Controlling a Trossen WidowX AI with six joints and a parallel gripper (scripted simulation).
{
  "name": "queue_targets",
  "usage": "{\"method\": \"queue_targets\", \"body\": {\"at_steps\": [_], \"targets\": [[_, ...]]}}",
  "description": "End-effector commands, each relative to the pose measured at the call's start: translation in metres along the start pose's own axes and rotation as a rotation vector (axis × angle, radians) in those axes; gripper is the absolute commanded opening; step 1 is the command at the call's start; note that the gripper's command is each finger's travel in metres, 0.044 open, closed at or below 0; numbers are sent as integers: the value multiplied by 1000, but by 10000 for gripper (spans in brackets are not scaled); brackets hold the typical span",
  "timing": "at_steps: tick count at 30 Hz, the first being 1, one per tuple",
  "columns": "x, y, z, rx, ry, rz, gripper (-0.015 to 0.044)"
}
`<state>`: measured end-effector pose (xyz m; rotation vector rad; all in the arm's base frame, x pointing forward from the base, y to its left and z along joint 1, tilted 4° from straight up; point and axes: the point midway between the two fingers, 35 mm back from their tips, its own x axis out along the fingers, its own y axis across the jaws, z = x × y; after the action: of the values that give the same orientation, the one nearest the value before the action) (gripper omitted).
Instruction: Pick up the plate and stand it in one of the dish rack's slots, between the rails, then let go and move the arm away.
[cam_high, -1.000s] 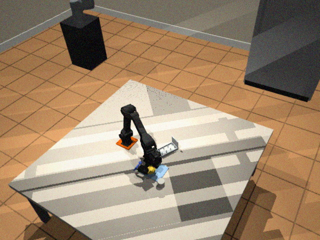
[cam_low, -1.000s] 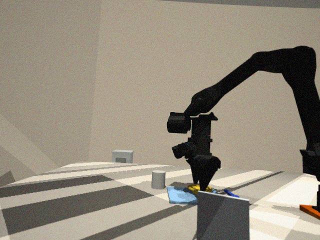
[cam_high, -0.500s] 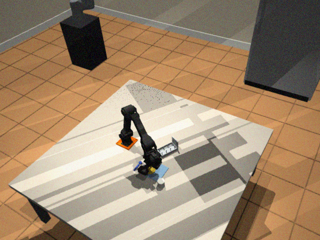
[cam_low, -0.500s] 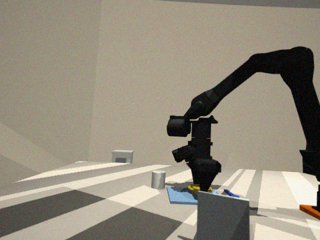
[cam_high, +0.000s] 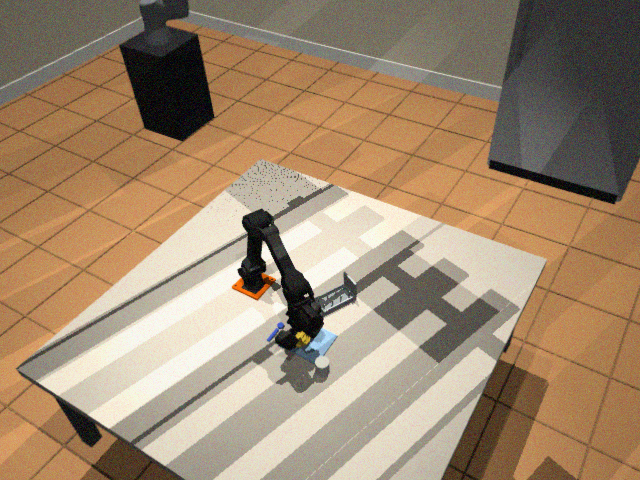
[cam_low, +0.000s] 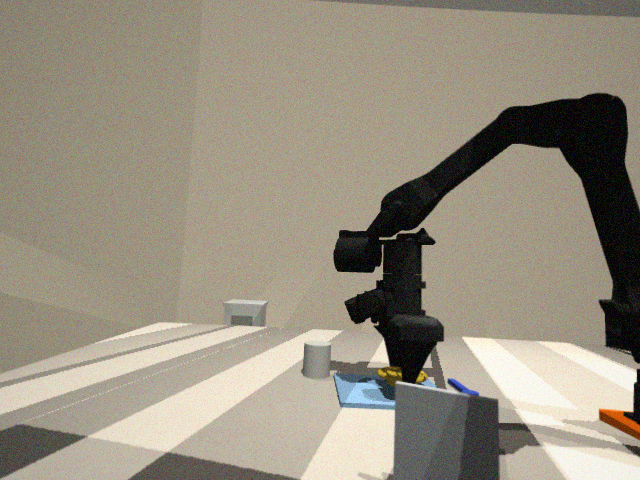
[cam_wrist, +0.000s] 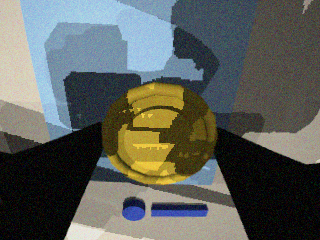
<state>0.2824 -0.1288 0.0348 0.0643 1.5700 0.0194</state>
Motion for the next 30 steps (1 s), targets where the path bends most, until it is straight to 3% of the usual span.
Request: {"method": "queue_targets", "body": {"at_steps": [1, 5, 30], "targets": [[-16, -3, 7, 3, -12, -6, 108], [-32, -4, 10, 3, -12, -7, 3], [-126, -8, 18, 3, -17, -9, 0]]}}
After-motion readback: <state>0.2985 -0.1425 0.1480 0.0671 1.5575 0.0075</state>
